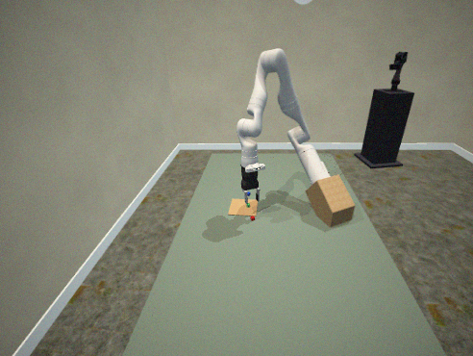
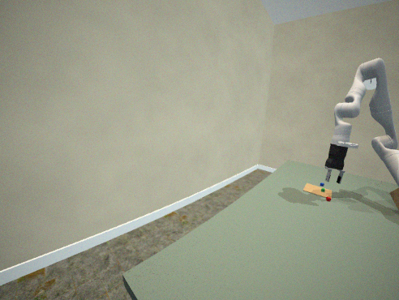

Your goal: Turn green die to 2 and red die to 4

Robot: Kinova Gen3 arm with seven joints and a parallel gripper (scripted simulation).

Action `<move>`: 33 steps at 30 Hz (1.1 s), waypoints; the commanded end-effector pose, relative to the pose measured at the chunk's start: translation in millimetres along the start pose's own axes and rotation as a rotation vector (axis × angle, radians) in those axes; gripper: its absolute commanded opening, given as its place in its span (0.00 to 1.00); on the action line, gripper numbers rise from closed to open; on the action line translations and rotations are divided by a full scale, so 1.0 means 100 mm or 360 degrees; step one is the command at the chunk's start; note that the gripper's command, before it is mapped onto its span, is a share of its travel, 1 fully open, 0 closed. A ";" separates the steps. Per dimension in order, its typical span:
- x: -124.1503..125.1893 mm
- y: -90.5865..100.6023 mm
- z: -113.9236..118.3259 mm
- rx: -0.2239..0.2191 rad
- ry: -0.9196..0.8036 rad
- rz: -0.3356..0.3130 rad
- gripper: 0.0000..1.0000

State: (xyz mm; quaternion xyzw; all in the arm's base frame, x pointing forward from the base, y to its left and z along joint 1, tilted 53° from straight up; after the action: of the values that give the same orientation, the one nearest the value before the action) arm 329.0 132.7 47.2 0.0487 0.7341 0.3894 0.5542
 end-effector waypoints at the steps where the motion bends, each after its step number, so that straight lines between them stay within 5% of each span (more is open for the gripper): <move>1: 0.14 -0.17 0.06 0.0039 0.0087 -0.0036 1.00; 2: 0.15 -0.17 0.06 0.0039 0.0090 -0.0036 1.00; 3: 0.15 -0.17 0.06 0.0039 0.0090 -0.0036 0.64; 33: 0.15 -0.17 0.06 0.0039 0.0090 -0.0036 0.64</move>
State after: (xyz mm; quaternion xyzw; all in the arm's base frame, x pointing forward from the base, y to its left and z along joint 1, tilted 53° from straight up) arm 334.9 130.5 24.4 0.0364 0.7550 0.3745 0.5370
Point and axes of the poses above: the point where the finger pads meet when closed, its own y axis back along the fingers, its own z axis across the jaws, x = y × z, the point moved 3 cm from there along y, back along the fingers, and after that the axes turned 9 degrees about y, right-handed, at the moved point
